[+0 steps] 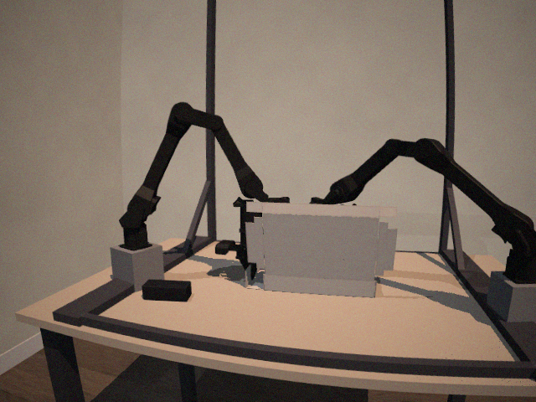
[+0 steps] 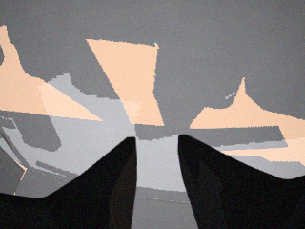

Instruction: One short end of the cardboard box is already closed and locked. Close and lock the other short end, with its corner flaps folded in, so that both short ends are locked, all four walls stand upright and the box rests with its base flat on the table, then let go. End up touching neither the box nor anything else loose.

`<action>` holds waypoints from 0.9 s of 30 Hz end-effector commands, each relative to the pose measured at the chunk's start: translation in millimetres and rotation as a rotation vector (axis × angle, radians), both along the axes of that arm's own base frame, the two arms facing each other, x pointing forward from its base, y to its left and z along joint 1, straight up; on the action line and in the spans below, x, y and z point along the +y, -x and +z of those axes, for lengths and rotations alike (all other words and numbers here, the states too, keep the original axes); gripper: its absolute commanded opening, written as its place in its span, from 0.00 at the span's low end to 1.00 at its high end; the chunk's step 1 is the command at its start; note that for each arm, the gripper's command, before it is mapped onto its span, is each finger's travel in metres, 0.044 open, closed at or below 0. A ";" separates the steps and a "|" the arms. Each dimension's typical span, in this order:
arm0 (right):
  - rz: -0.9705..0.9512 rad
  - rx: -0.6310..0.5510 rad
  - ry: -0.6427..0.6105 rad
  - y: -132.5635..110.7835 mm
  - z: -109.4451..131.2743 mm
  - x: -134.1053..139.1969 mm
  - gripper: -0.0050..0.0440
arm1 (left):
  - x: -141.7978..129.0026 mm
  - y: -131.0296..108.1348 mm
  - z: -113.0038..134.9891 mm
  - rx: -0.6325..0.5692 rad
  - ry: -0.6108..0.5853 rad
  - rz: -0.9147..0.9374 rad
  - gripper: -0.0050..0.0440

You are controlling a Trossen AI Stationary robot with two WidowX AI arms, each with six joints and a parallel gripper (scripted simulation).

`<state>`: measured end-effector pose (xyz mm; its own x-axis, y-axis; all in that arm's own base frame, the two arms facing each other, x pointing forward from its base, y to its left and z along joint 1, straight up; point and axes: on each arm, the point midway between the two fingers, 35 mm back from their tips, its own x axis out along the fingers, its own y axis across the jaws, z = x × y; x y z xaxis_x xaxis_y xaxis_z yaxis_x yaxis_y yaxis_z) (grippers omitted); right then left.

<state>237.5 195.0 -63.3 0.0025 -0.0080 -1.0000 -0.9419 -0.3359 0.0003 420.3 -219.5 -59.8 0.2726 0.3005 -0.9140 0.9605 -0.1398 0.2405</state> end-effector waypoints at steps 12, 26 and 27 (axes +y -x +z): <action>-0.008 -0.029 -0.019 -4.8 21.7 3.3 0.11 | -0.6 2.6 -11.8 0.025 0.006 0.000 0.31; -0.010 -0.029 -0.019 -7.1 31.4 4.4 0.11 | -0.6 2.7 -11.9 0.026 0.006 0.000 0.31; -0.010 -0.029 -0.019 -7.2 32.1 4.5 0.11 | -0.6 2.7 -11.9 0.026 0.006 0.000 0.31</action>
<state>238.2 195.4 -45.8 0.0009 -0.0096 -1.0000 -0.9426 -0.3340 0.0023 422.8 -219.4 -59.5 0.2798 0.3003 -0.9119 0.9587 -0.1375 0.2489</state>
